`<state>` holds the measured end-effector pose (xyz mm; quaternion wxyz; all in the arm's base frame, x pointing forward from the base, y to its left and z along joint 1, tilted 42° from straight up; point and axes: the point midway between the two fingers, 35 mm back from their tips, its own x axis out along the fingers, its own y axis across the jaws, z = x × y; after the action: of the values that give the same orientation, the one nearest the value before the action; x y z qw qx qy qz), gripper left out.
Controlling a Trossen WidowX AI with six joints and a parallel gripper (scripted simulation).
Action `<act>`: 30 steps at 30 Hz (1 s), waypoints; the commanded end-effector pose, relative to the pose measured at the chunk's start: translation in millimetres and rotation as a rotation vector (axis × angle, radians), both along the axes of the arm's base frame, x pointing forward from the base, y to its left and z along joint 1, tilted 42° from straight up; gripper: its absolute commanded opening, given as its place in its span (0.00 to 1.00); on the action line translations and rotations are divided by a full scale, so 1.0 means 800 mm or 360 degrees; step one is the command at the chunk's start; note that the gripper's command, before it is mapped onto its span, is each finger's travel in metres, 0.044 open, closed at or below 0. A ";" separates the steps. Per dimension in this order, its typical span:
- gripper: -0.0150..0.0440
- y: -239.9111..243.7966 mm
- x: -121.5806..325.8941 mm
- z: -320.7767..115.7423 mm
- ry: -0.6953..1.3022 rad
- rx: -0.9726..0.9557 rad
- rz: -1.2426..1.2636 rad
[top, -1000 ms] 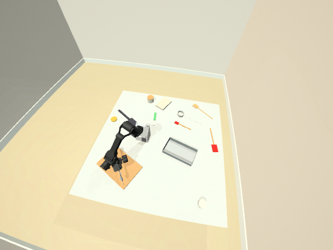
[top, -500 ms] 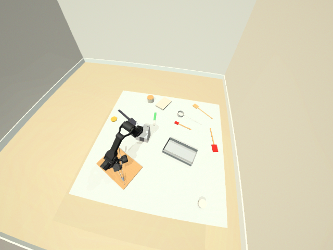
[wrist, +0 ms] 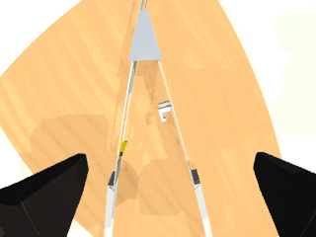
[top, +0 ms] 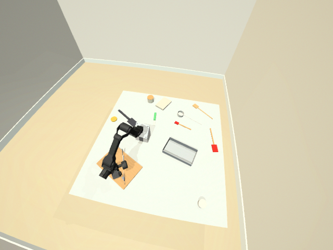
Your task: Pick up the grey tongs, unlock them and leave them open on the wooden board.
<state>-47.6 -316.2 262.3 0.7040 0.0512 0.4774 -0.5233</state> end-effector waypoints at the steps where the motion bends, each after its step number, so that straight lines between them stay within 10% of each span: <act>1: 1.00 -0.002 0.029 0.050 -0.0004 -0.0005 -0.0002; 30: 1.00 0.058 0.069 0.159 -0.0017 -0.0050 0.0010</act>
<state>6.9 -269.6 389.6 0.7076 0.0414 0.4646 -0.5309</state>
